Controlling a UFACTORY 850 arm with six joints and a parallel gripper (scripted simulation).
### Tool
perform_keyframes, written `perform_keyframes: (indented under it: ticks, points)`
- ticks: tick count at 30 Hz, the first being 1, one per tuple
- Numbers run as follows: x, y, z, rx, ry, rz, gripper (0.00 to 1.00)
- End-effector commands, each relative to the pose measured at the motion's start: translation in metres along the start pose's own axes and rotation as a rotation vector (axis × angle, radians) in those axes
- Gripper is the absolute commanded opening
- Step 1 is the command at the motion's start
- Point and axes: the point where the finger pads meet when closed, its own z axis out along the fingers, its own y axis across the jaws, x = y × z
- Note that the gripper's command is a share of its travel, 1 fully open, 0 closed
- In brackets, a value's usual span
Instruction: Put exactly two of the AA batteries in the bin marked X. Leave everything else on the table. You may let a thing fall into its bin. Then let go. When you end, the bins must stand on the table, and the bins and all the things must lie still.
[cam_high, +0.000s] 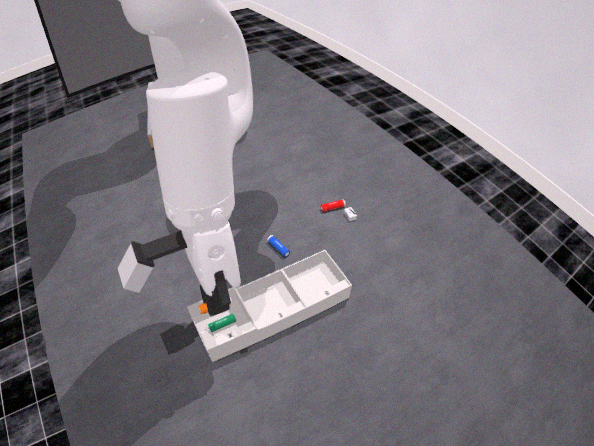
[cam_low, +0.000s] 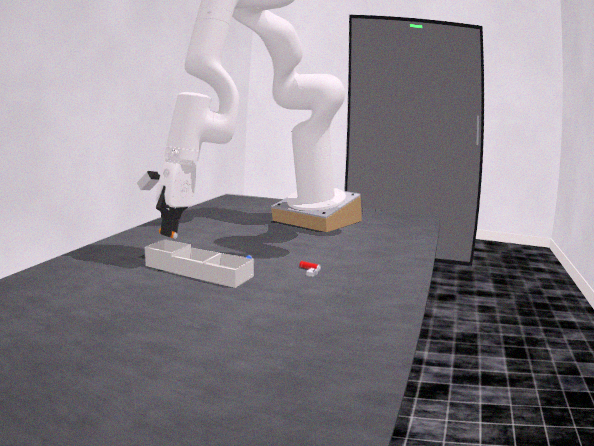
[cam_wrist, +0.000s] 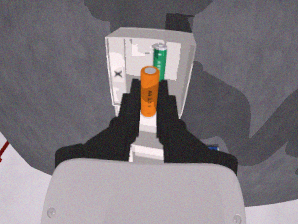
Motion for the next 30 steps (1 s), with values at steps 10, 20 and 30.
perform_keyframes:
  ticks: [10, 20, 30]
  points:
    - [-0.0005, -0.0004, -0.0011, -0.144, -0.096, -0.006, 0.0]
    - [-0.0004, -0.0007, -0.001, -0.148, -0.1, -0.006, 0.0]
    - [0.0002, -0.0013, -0.0009, -0.148, -0.1, -0.006, 0.0]
